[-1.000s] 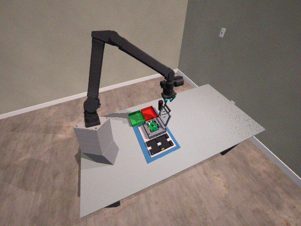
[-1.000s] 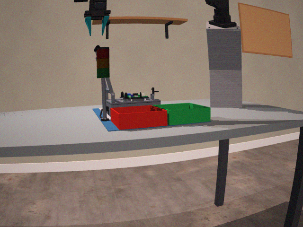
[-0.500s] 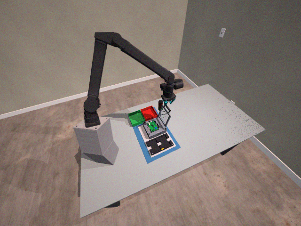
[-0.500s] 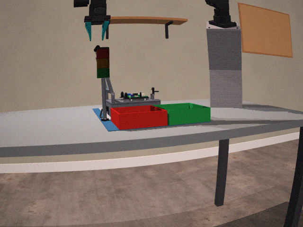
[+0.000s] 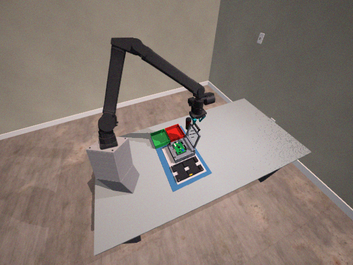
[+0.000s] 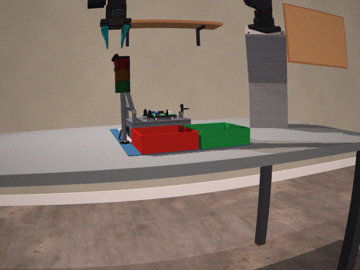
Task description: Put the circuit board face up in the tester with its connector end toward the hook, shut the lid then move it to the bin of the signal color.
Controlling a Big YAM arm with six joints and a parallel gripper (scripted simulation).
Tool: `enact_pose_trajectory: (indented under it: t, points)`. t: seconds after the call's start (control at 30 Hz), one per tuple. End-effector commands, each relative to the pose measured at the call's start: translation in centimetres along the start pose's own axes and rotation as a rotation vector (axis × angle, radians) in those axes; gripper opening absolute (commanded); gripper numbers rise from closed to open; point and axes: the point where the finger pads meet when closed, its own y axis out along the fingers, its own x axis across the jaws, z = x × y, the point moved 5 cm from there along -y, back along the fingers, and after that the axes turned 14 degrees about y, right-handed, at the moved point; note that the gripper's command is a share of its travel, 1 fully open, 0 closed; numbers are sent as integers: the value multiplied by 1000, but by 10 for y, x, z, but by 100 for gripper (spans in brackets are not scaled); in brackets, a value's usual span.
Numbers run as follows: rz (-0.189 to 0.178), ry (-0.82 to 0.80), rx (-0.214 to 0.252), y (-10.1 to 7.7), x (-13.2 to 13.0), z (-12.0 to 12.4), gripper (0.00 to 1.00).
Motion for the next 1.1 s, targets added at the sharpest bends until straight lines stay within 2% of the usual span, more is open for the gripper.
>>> enact_pose_trajectory:
  t: [0.0, 0.2, 0.6, 0.67, 0.7, 0.87, 1.07]
  points:
    - [11, 5, -1, 3, -5, 1, 48]
    - [10, 5, -1, 5, -5, 0, 48]
    - [3, 0, -1, 34, -1, -4, 48]
    - [3, 0, -1, 34, -1, -4, 48]
    - [29, 9, -3, 28, -12, 3, 48]
    - [9, -3, -3, 46, -3, -4, 48]
    - [12, 8, 0, 47, -4, 4, 48]
